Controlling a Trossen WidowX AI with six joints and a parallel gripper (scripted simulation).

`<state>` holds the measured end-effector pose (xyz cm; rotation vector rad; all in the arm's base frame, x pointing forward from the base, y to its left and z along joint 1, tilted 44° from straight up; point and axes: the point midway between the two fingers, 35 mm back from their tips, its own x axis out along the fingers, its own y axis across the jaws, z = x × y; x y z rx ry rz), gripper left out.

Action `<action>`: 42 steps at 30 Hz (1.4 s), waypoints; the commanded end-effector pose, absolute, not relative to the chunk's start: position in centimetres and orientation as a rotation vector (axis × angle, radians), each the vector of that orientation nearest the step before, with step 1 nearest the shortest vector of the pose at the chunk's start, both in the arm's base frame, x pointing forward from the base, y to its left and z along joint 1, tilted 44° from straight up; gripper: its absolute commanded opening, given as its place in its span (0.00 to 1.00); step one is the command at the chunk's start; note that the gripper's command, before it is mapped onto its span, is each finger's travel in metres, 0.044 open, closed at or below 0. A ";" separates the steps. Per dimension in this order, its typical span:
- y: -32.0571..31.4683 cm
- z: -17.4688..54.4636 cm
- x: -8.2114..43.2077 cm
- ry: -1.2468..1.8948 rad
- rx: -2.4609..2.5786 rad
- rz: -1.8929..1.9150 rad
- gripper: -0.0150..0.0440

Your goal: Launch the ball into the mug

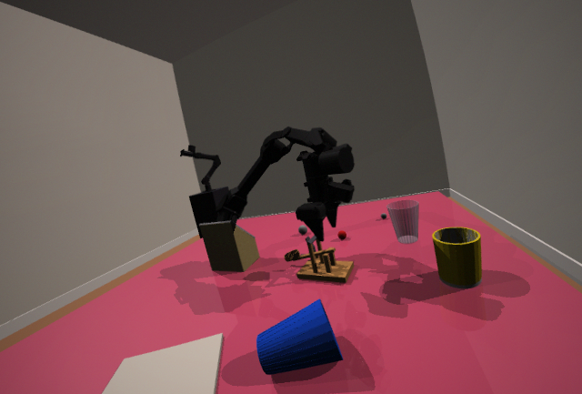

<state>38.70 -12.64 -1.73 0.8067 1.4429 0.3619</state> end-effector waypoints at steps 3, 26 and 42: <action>-15.9 1.6 38.2 1.433 0.803 0.354 1.00; 8.9 10.7 40.5 1.370 0.668 0.494 0.76; 10.3 8.9 40.4 1.370 0.668 0.495 0.76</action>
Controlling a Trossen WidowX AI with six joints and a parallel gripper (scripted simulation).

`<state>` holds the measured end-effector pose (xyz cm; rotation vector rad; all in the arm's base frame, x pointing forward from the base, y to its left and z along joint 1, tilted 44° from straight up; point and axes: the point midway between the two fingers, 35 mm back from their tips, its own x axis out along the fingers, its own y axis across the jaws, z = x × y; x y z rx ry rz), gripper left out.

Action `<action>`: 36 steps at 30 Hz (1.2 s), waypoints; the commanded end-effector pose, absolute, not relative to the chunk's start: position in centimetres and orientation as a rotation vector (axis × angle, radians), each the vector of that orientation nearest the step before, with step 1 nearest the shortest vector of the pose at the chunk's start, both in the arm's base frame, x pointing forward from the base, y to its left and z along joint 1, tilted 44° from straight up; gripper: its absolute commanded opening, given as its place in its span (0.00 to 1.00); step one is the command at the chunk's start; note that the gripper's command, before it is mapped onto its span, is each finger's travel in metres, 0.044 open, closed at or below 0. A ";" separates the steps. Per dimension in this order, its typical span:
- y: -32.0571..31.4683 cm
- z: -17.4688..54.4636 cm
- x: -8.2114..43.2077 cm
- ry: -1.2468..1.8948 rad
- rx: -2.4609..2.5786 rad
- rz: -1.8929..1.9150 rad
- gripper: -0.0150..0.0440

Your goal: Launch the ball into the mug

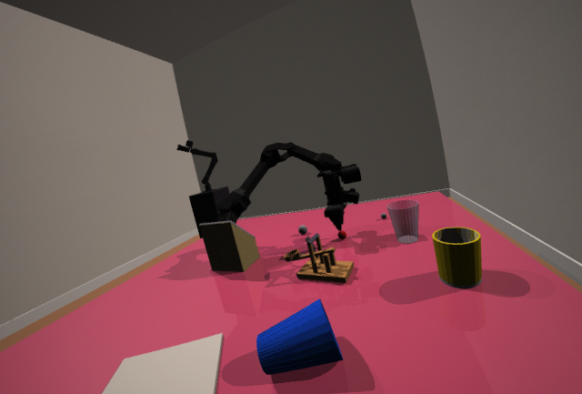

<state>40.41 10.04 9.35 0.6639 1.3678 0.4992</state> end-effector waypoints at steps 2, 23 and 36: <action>10.5 8.7 40.5 1.370 0.668 0.495 0.76; 12.4 6.6 40.8 1.370 0.669 0.496 0.67; 12.4 6.7 40.8 1.370 0.669 0.496 0.33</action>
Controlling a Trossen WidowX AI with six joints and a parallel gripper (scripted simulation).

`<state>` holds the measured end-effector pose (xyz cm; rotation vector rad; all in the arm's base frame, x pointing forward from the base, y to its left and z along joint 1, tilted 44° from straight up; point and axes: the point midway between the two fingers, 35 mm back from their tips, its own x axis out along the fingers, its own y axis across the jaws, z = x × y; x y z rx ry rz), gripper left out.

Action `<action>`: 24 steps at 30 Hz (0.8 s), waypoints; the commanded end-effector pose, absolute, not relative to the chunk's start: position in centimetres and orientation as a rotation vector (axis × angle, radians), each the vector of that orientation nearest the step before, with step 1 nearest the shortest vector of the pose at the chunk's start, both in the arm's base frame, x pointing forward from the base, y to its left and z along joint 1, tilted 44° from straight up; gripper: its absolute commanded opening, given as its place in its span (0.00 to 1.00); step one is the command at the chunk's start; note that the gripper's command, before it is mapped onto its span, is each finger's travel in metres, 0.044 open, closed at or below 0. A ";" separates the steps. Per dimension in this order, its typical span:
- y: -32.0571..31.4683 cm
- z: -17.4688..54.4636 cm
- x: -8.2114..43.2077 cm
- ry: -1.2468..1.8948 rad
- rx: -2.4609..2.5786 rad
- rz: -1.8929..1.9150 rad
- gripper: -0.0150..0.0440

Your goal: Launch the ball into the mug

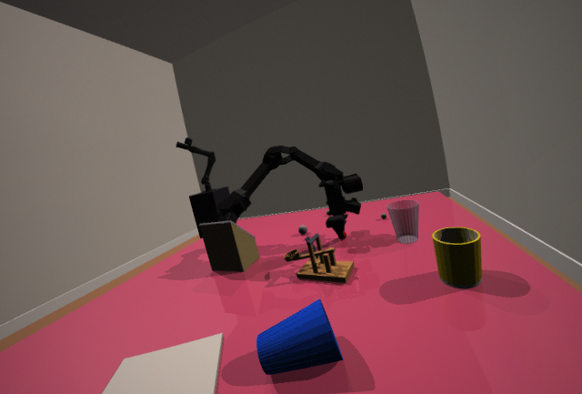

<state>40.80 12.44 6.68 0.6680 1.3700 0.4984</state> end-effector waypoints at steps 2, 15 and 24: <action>11.6 7.5 40.9 1.370 0.667 0.494 0.25; 4.9 15.0 39.5 1.372 0.664 0.491 0.25; 3.2 14.6 39.0 1.388 0.662 0.484 0.25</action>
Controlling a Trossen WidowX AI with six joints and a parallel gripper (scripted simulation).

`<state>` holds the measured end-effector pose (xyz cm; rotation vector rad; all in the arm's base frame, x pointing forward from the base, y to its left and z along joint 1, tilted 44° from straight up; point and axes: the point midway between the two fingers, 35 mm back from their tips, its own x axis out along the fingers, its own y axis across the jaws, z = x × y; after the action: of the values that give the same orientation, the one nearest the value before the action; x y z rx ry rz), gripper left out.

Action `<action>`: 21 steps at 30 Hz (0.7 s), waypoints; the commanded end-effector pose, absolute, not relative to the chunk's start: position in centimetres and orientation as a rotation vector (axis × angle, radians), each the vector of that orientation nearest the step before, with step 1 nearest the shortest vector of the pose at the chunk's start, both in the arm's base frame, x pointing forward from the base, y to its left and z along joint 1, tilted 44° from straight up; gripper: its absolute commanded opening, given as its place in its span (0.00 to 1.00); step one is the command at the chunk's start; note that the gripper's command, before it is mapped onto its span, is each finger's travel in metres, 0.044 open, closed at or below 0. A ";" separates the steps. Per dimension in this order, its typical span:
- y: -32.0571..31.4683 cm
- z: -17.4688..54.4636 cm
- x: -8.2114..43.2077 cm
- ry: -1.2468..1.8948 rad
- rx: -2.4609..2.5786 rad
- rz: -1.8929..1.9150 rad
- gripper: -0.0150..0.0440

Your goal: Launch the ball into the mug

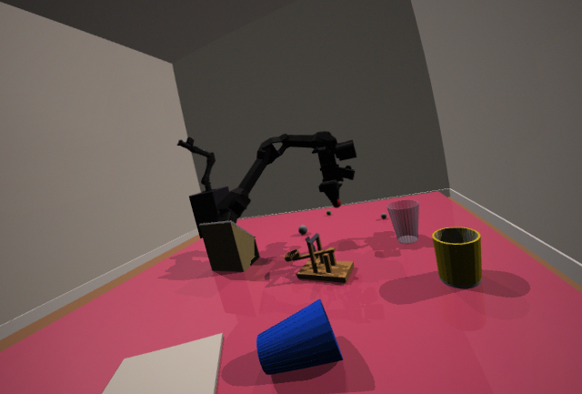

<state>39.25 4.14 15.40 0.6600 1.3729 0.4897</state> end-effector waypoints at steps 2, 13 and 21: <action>1.9 12.7 38.7 1.412 0.659 0.476 0.25; -4.2 3.6 34.4 1.587 0.685 0.453 0.25; -7.0 -1.6 28.9 1.721 0.748 0.495 0.25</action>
<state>31.46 -5.97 0.39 0.7184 1.6645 0.4709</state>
